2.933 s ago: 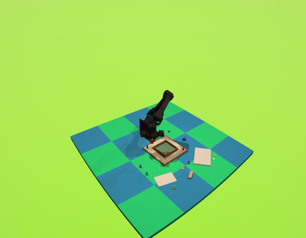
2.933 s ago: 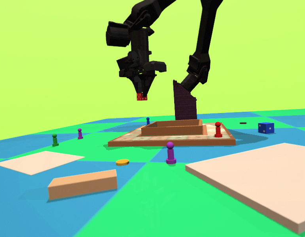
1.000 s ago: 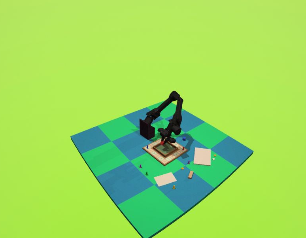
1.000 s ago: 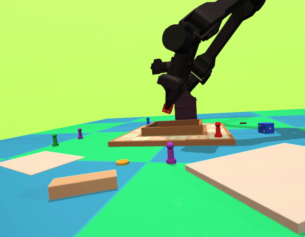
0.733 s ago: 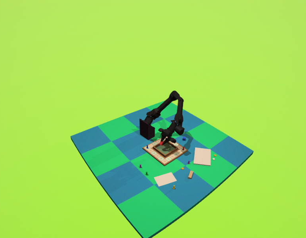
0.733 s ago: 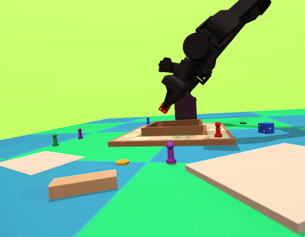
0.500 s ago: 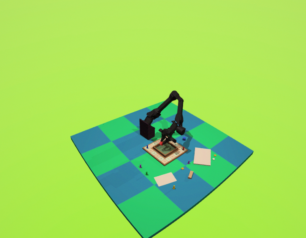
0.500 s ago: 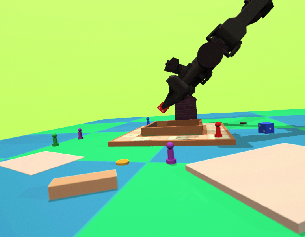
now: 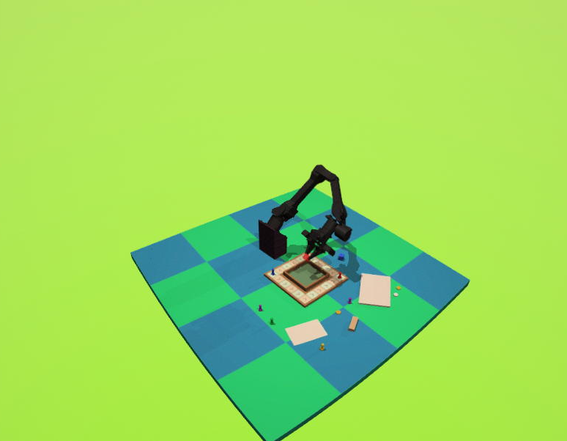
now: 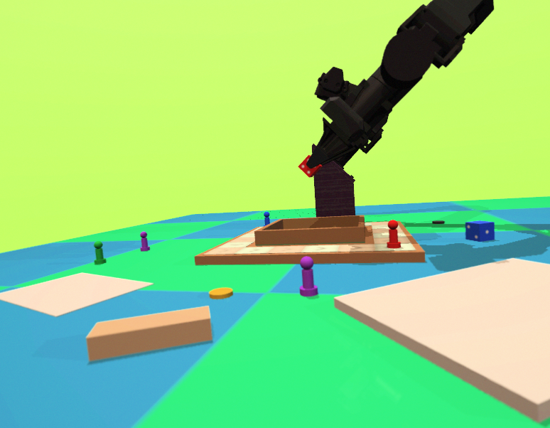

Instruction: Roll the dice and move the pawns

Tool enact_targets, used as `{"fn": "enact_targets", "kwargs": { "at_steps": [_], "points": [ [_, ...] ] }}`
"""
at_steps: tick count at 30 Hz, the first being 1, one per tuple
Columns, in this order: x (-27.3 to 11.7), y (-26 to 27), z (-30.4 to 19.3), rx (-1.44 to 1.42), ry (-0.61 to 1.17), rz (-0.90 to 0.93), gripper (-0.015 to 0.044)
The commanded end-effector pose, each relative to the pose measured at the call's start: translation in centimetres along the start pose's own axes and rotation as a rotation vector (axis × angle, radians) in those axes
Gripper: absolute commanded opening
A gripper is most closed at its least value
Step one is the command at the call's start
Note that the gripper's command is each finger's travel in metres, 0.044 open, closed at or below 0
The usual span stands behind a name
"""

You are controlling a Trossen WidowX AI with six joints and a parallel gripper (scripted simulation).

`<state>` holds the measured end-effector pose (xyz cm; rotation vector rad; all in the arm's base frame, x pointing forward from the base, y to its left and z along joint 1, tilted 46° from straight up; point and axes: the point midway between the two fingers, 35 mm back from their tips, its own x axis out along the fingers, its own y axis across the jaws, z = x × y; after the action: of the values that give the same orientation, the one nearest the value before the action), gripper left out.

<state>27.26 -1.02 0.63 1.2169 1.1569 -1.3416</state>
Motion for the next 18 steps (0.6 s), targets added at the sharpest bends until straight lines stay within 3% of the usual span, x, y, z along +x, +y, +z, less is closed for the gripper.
{"fn": "enact_targets", "kwargs": {
  "at_steps": [1, 18],
  "points": [
    [-0.29, 0.10, 0.14, -0.001, -0.004, 0.005, 0.0000],
    [-0.17, 0.08, 0.03, 0.000, 0.000, 0.002, 0.0000]
  ]
}}
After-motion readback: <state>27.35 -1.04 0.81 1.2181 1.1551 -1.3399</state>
